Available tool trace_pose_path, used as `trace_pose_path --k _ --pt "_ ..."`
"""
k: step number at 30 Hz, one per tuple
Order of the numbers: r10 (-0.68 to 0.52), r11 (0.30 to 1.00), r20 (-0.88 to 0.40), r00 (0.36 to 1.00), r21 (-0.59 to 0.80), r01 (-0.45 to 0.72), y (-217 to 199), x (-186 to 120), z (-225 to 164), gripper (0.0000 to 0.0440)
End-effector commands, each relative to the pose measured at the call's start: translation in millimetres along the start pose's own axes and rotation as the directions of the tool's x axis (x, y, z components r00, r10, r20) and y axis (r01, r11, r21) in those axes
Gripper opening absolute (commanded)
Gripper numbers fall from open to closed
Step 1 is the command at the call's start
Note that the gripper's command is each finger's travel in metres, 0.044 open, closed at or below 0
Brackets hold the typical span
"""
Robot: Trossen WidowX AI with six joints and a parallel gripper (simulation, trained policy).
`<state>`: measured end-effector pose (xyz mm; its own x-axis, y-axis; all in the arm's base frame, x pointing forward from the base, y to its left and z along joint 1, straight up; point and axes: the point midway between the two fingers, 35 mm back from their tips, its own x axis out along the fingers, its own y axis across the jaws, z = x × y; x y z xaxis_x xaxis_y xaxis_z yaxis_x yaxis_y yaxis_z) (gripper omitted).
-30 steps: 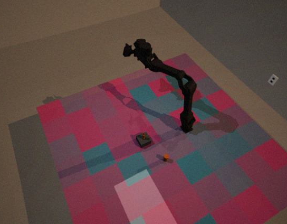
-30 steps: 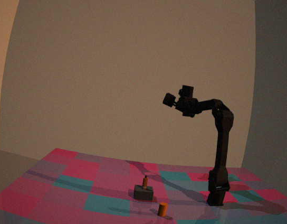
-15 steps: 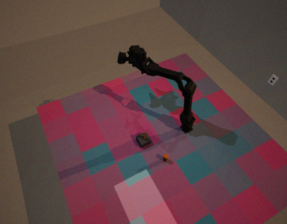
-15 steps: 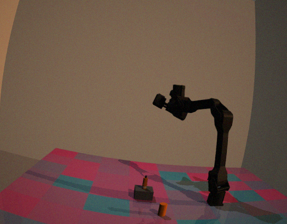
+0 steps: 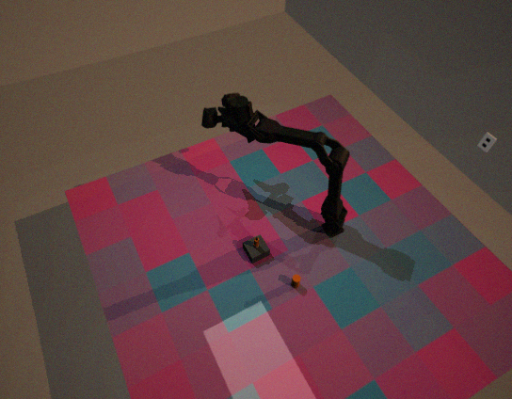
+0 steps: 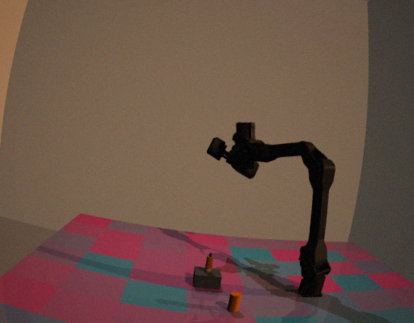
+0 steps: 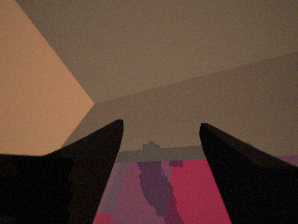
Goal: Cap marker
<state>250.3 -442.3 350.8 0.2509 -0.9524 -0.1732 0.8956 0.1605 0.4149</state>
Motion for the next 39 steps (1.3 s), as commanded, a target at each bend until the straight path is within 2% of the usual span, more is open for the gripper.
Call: trace_pose_path --k 1,20,39 --pt "0.006 1.000 -0.023 1.000 0.017 -0.006 9.6 -7.2 -8.3 0.0295" --pt "0.041 0.997 -0.177 0.983 0.065 -0.030 54.5 -38.2 -64.6 0.0296" --pt "0.060 0.995 -0.338 0.939 0.101 -0.027 89.2 -77.0 -120.5 0.0301"
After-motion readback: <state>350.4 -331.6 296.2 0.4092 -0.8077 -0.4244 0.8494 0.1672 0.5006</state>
